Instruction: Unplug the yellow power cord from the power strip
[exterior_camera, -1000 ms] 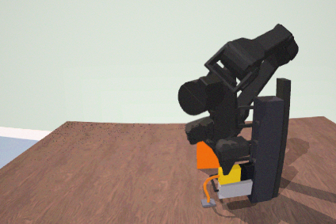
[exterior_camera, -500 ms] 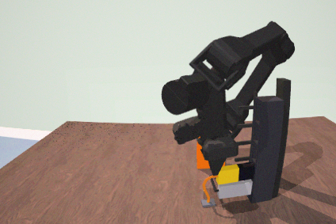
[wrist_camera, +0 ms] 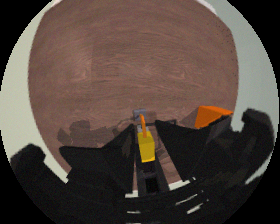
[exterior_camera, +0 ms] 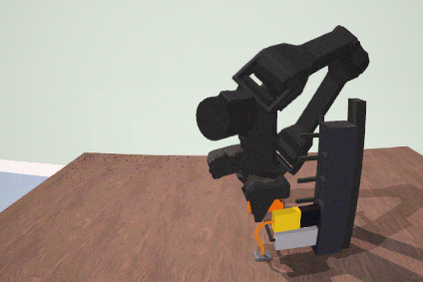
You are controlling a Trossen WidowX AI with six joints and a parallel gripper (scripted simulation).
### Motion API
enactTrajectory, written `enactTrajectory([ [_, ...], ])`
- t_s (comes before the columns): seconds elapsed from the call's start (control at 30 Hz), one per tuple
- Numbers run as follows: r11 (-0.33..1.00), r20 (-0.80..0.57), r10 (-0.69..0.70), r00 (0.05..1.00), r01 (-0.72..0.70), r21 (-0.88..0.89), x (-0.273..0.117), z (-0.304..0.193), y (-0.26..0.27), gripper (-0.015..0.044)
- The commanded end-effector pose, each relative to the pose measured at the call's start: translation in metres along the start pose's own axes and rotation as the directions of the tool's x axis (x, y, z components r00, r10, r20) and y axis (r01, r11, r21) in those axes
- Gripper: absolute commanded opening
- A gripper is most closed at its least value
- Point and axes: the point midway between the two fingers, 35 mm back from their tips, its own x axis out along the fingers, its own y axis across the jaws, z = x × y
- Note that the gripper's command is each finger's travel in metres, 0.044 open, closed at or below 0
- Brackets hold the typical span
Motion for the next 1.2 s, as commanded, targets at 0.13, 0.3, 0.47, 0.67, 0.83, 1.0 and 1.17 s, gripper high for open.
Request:
enactTrajectory([
  [0.13,1.000,0.004,0.018,1.000,-0.018,0.025,-0.009,0.000,-0.001,0.0160],
  [0.3,1.000,0.004,0.018,1.000,-0.018,0.025,-0.009,-0.001,-0.001,0.0160],
  [0.47,1.000,0.004,0.018,1.000,-0.018,0.025,-0.009,-0.007,0.000,0.0160],
  [0.67,1.000,0.004,0.018,1.000,-0.018,0.026,-0.009,-0.017,0.000,0.0160],
  [0.83,1.000,0.003,0.018,1.000,-0.018,0.026,-0.009,-0.025,0.000,0.0160],
  [1.0,1.000,0.002,0.017,1.000,-0.017,0.026,-0.009,-0.033,0.000,0.0160],
  [1.17,1.000,0.002,0.017,1.000,-0.017,0.026,-0.009,-0.041,-0.001,0.0160],
])
